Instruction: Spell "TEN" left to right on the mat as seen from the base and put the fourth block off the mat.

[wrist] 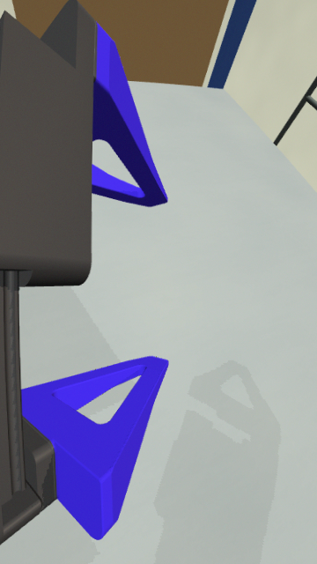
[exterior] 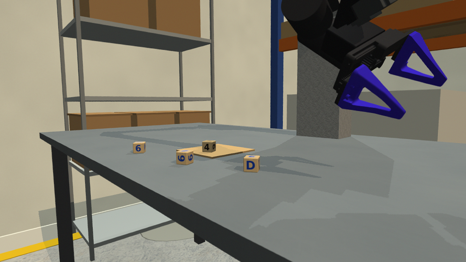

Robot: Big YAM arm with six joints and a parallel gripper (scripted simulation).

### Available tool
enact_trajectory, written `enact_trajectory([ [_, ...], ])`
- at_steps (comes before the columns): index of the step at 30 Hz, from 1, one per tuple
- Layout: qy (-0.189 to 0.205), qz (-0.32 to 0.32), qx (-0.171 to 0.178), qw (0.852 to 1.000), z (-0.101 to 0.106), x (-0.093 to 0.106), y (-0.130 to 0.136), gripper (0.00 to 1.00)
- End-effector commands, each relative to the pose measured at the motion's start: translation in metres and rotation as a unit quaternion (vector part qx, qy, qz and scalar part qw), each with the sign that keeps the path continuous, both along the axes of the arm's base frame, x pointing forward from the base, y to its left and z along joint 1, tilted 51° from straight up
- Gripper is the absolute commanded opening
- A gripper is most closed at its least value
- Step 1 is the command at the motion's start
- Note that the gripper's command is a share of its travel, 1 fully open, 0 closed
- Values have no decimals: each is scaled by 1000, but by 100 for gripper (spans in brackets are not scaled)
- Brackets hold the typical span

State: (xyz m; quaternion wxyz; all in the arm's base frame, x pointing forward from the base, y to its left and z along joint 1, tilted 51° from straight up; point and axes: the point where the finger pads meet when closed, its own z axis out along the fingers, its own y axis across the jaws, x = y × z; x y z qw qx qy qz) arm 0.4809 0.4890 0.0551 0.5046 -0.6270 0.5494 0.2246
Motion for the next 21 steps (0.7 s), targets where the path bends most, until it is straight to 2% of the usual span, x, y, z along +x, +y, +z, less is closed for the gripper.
enact_trajectory([
  [1, -71, 8, -37, 997, 14, 19, -42, 100],
  [2, -71, 8, -37, 997, 14, 19, -42, 100],
  [3, -102, 1, -56, 993, 24, 33, -72, 100],
  [4, -102, 1, -56, 993, 25, 33, -72, 100],
  [5, -131, -6, -75, 989, 34, 45, -101, 100],
  [7, -131, -5, -74, 989, 34, 45, -101, 100],
  [8, -157, -11, -93, 983, 42, 54, -128, 100],
  [9, -157, -11, -93, 983, 42, 54, -128, 100],
  [10, -180, -16, -110, 977, 50, 61, -154, 100],
  [12, -180, -16, -110, 977, 50, 61, -154, 100],
  [13, -199, -19, -126, 972, 56, 66, -175, 100],
  [14, -199, -19, -126, 972, 56, 66, -175, 100],
  [16, -227, -24, -151, 962, 65, 72, -209, 100],
  [21, -245, -27, -170, 954, 71, 75, -233, 100],
])
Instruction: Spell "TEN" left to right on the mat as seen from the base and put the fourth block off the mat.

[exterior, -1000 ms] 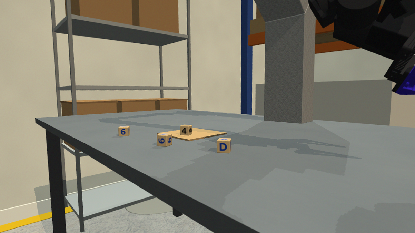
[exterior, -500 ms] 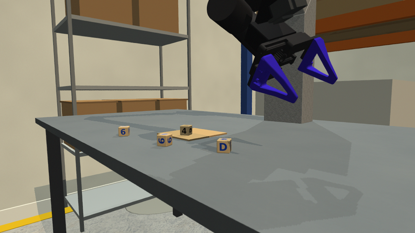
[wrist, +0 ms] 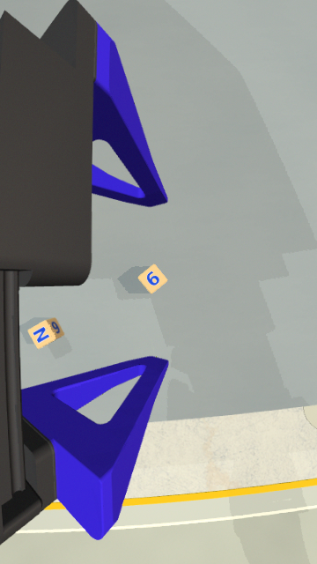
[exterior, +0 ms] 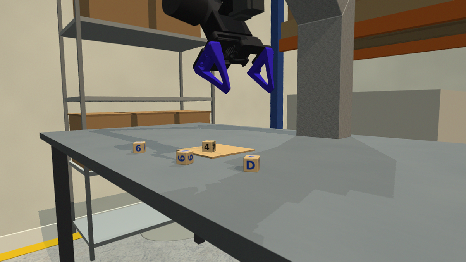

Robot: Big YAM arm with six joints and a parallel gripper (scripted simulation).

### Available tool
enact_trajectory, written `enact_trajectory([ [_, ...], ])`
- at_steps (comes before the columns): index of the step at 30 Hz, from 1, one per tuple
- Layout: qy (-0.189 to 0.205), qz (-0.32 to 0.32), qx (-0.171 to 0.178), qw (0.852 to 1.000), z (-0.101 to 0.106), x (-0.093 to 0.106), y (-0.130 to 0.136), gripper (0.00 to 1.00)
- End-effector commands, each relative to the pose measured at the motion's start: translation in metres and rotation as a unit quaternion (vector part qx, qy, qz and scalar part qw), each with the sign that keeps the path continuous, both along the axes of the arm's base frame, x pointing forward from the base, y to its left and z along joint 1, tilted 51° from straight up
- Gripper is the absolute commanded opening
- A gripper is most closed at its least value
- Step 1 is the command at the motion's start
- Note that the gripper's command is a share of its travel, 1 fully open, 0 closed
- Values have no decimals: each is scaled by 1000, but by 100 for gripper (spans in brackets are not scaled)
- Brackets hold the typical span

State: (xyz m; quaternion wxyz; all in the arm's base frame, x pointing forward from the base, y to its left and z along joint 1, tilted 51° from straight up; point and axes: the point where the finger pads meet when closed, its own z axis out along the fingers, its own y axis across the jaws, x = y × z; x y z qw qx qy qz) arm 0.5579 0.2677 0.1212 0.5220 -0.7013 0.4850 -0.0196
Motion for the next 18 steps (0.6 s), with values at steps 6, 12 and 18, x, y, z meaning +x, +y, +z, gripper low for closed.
enact_trajectory([
  [6, -15, 30, -35, 999, -16, -7, 2, 100],
  [12, -29, 25, -30, 999, -2, -3, -2, 100],
  [18, -29, 25, -30, 999, -2, -3, -2, 100],
])
